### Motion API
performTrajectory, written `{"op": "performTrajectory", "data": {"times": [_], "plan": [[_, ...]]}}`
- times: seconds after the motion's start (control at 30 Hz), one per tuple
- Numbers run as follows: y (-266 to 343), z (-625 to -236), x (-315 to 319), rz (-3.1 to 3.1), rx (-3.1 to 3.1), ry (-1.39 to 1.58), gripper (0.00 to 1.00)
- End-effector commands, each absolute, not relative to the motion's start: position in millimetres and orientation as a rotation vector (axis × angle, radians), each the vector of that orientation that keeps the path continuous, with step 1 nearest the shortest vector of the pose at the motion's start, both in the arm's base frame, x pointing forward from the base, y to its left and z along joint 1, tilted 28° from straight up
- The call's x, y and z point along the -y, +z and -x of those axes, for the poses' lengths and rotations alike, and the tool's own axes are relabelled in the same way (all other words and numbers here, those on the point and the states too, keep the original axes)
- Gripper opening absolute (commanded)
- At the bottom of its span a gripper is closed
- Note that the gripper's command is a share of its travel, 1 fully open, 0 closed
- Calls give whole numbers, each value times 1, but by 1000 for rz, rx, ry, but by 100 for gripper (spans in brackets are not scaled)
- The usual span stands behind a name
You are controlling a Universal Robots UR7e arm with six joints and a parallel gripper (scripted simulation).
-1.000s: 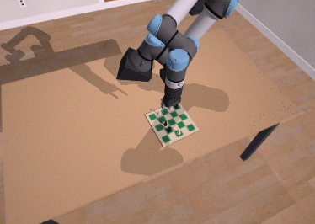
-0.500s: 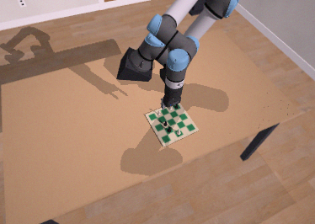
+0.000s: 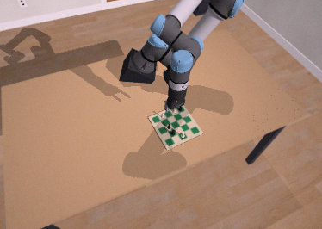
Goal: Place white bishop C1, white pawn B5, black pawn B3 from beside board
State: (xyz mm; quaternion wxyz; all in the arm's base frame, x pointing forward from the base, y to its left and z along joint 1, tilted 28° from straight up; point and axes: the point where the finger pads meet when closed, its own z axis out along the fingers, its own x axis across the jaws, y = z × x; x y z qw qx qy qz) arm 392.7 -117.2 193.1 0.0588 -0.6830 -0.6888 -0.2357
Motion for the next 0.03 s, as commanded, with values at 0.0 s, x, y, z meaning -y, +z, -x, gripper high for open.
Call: {"op": "performTrajectory", "data": {"times": [0.0], "plan": [[193,-393,117,2070,2087,-714,100]]}}
